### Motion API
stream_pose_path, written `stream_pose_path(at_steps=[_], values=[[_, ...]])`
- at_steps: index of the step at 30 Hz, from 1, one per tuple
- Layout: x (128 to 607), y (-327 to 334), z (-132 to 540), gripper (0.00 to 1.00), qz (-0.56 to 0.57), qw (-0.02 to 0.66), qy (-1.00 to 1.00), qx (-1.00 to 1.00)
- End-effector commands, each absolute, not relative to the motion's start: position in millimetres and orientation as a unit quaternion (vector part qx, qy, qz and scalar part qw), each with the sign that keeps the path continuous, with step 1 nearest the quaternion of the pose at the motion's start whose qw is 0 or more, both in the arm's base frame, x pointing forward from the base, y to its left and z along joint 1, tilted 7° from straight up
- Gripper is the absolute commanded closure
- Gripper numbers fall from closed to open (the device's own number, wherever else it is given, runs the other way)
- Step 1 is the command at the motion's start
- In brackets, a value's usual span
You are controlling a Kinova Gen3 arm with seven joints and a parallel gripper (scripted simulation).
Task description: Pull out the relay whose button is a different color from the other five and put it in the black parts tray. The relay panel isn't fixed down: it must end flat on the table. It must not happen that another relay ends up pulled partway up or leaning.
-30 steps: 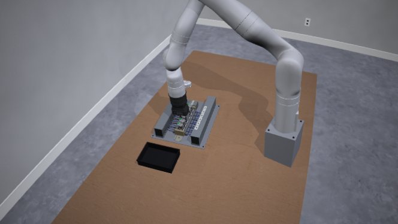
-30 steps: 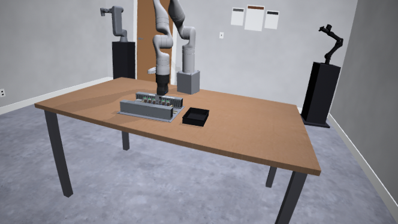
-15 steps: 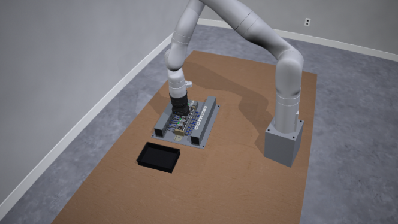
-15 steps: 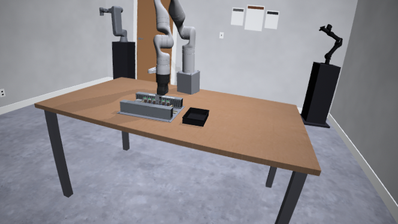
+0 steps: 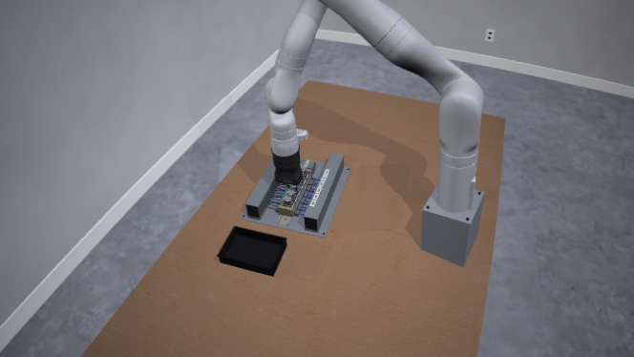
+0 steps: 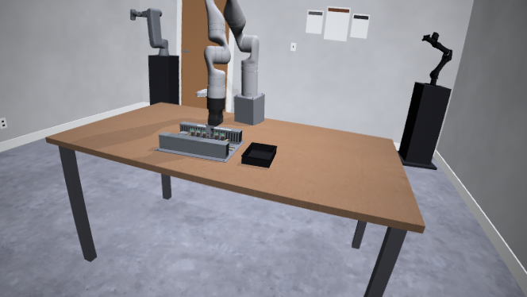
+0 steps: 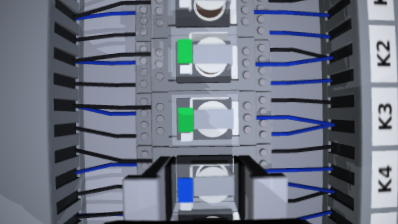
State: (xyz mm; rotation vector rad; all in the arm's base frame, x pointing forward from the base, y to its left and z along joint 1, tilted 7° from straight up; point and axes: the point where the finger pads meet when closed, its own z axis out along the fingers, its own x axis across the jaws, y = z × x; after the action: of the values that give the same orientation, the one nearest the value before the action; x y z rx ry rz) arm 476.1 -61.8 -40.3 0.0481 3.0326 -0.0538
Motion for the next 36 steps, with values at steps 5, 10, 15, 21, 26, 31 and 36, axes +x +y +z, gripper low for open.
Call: stream_pose_path(at_steps=[5, 10, 15, 21, 26, 31, 36], values=[[476.4, -61.8, -39.5, 1.0, -0.018, 0.061, 0.998, 0.016], [476.3, -61.8, -39.5, 1.0, -0.018, 0.062, 0.998, 0.016], [475.9, -61.8, -39.5, 1.0, -0.018, 0.07, 0.997, 0.016], [475.6, -61.8, -39.4, 1.0, -0.018, 0.074, 0.997, 0.016], [475.6, -61.8, -39.4, 1.0, -0.018, 0.075, 0.997, 0.016], [475.2, -61.8, -39.5, 1.0, -0.018, 0.081, 0.996, 0.015], [475.0, -61.8, -39.4, 1.0, -0.018, 0.085, 0.996, 0.015]])
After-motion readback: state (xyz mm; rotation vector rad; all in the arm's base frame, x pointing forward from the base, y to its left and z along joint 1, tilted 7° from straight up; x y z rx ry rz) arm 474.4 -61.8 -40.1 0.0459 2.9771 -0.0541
